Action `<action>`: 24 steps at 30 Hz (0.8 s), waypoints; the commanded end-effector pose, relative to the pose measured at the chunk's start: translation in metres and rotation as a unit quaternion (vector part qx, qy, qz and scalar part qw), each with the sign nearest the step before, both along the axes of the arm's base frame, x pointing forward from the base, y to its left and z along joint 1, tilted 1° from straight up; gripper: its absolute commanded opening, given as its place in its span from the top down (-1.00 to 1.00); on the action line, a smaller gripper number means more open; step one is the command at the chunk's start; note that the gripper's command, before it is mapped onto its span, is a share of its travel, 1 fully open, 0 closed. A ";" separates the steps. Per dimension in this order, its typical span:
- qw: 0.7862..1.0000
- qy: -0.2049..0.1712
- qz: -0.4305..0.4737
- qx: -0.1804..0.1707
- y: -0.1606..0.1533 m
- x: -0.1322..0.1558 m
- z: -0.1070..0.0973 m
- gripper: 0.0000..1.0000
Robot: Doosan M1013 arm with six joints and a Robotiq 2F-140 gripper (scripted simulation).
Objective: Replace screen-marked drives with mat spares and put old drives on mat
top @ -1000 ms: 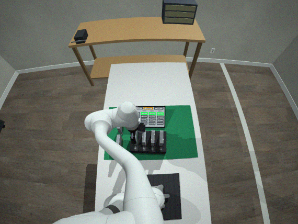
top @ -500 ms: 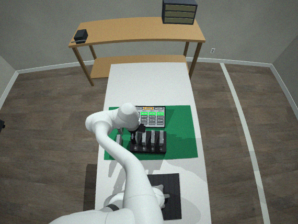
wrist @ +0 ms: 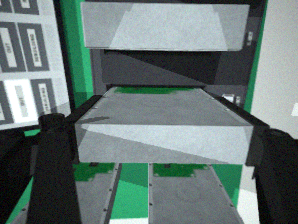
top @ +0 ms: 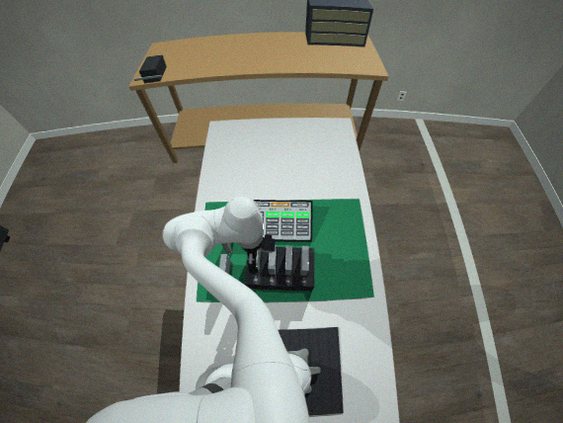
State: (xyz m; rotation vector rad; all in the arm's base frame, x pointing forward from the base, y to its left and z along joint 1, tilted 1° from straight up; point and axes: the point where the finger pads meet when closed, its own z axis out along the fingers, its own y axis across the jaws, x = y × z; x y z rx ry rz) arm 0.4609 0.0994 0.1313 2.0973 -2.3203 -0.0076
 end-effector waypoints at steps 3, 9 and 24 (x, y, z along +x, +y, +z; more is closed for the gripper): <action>1.000 0.000 0.000 0.000 0.000 0.000 -0.005 0.80; 1.000 0.000 0.000 0.000 0.000 0.000 -0.008 0.80; 1.000 0.000 0.000 0.000 0.000 0.000 -0.020 0.80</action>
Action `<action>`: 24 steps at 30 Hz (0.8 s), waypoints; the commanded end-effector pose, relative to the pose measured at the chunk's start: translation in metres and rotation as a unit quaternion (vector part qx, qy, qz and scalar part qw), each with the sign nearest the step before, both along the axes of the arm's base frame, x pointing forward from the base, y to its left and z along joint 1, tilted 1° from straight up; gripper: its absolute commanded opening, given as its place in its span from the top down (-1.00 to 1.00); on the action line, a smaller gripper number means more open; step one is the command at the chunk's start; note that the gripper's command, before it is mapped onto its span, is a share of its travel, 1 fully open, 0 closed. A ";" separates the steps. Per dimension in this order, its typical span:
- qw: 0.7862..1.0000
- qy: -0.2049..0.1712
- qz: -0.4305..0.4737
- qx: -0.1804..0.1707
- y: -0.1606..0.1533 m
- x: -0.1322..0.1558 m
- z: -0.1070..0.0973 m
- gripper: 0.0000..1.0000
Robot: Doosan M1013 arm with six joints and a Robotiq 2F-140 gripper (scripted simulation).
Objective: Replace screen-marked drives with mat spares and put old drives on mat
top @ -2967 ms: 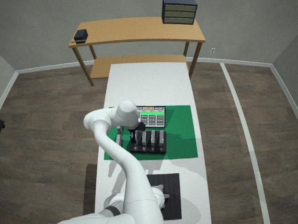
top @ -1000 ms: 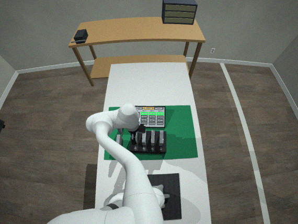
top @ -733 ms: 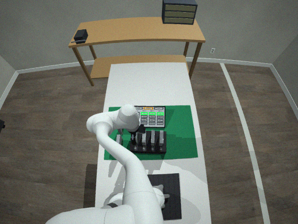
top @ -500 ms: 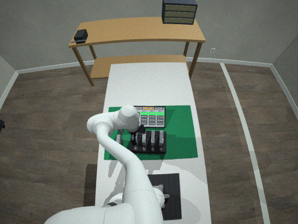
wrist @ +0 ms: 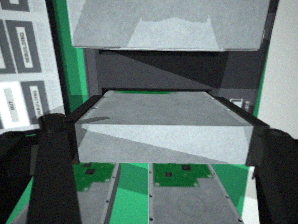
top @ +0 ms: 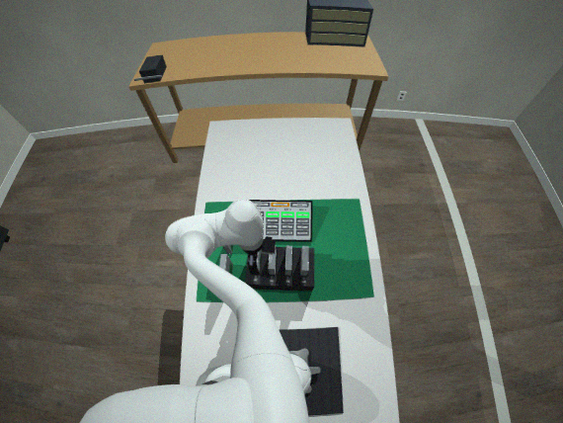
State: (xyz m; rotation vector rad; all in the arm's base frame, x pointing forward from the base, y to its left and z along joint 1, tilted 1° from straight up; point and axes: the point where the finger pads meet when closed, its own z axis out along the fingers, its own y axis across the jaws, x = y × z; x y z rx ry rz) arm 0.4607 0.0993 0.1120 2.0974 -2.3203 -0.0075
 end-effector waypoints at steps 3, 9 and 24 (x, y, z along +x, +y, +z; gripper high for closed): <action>1.000 0.000 0.000 0.000 0.000 0.000 -0.002 0.80; 1.000 0.000 0.000 0.000 0.000 0.000 -0.005 0.80; 1.000 0.000 0.000 0.000 0.000 0.000 -0.009 0.80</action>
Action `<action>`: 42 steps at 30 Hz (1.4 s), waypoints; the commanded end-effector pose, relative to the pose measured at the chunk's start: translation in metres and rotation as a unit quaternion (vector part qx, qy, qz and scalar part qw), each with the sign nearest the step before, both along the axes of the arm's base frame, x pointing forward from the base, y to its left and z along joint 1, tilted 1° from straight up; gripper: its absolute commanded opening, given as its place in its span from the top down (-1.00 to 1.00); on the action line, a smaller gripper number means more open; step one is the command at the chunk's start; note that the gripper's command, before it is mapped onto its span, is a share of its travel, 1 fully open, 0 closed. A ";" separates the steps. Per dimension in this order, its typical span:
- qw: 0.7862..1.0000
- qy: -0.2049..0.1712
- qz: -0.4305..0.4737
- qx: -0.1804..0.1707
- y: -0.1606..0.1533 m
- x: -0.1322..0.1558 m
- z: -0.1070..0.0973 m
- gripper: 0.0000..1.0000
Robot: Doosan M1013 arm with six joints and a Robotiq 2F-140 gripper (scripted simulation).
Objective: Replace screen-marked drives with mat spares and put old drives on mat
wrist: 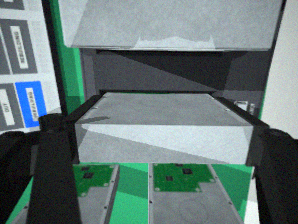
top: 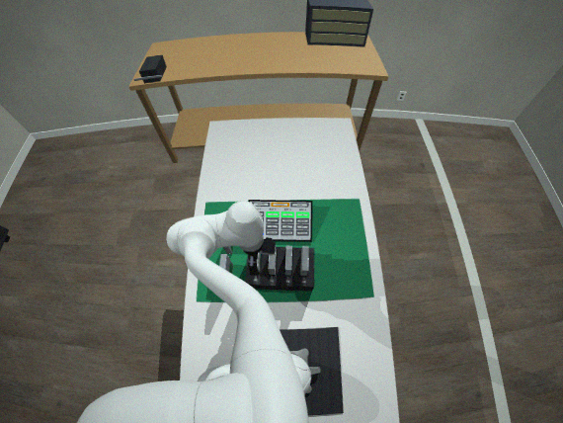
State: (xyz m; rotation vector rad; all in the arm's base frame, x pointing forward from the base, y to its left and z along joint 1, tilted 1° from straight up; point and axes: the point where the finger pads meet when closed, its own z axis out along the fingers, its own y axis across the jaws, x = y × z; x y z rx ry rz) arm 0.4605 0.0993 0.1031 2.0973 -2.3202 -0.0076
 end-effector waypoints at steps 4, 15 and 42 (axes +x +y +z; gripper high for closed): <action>1.000 0.000 0.000 0.000 0.000 0.000 0.000 0.80; 1.000 0.000 0.000 0.000 0.000 0.000 -0.001 0.80; 1.000 0.000 0.000 0.000 0.000 0.000 -0.001 -0.78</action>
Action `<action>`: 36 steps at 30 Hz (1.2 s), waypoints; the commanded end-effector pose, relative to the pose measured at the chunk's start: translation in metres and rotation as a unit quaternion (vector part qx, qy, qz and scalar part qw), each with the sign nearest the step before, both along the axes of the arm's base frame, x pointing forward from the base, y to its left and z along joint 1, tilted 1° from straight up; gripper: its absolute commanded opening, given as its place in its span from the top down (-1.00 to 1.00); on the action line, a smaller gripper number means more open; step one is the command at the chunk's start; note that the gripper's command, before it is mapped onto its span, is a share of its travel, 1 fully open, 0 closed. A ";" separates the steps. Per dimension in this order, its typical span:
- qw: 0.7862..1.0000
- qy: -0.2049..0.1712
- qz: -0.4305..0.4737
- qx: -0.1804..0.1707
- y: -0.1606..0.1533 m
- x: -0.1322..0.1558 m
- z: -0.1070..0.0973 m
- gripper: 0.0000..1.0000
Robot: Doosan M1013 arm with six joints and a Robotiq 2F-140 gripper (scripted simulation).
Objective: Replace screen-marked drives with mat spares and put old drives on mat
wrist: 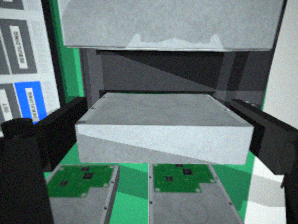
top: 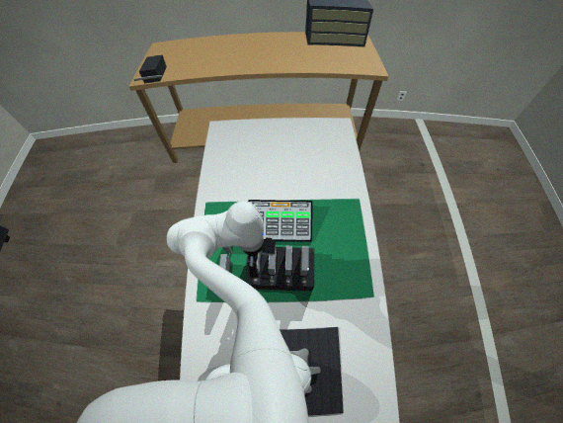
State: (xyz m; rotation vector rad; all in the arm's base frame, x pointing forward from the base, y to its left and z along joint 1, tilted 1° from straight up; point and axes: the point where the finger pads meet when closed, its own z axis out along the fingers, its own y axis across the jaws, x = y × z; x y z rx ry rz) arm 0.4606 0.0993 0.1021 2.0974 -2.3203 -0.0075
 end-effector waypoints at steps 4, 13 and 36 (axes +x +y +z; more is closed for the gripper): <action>1.000 0.000 0.000 0.000 0.000 0.000 0.000 -0.78; 1.000 0.000 0.000 0.000 0.000 0.000 0.000 -0.78; 1.000 0.000 0.000 0.000 0.000 0.000 0.007 -0.78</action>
